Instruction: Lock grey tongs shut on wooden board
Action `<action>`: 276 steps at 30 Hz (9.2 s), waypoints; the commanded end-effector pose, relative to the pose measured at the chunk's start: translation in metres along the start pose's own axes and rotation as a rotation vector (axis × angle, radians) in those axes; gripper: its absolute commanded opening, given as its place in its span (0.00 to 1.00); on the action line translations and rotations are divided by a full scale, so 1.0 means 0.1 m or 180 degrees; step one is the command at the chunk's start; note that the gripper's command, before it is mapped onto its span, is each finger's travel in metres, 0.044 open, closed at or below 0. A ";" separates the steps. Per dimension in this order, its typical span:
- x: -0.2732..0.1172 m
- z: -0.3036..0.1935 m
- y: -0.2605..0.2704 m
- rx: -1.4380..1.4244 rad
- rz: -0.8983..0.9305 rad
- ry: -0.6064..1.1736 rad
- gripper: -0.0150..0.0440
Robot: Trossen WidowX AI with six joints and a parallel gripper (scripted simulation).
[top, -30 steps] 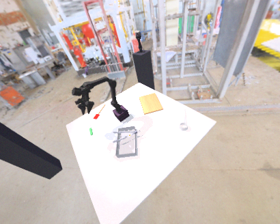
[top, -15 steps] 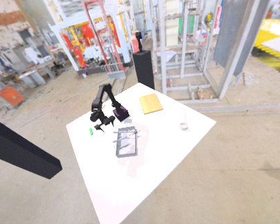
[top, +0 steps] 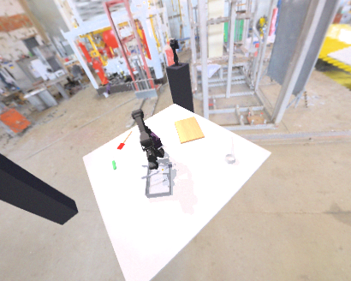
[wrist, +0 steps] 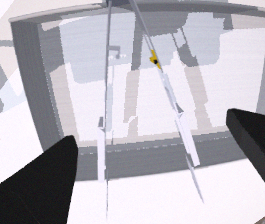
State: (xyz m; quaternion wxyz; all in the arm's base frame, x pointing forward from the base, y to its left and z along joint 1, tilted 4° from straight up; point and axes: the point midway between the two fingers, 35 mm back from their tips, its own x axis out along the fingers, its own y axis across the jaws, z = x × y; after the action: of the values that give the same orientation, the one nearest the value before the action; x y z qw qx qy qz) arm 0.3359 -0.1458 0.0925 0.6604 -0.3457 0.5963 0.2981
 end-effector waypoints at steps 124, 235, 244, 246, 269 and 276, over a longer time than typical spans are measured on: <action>0.99 -0.01 0.02 -0.0077 0.0020 0.0025 0.35; -0.01 2.98 2.29 0.3368 0.0111 0.0021 0.00; -0.03 3.18 2.86 0.3843 0.0142 0.0031 0.00; -0.04 3.22 2.98 0.3961 0.0145 0.0037 0.00; -0.11 3.29 4.49 0.5283 0.0162 0.0100 0.00; -0.12 3.23 4.82 0.5576 0.0160 0.0112 0.00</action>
State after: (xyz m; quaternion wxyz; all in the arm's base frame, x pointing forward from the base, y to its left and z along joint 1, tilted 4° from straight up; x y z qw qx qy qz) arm 0.1414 0.3923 0.0703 0.6761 0.2788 0.6355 -0.2476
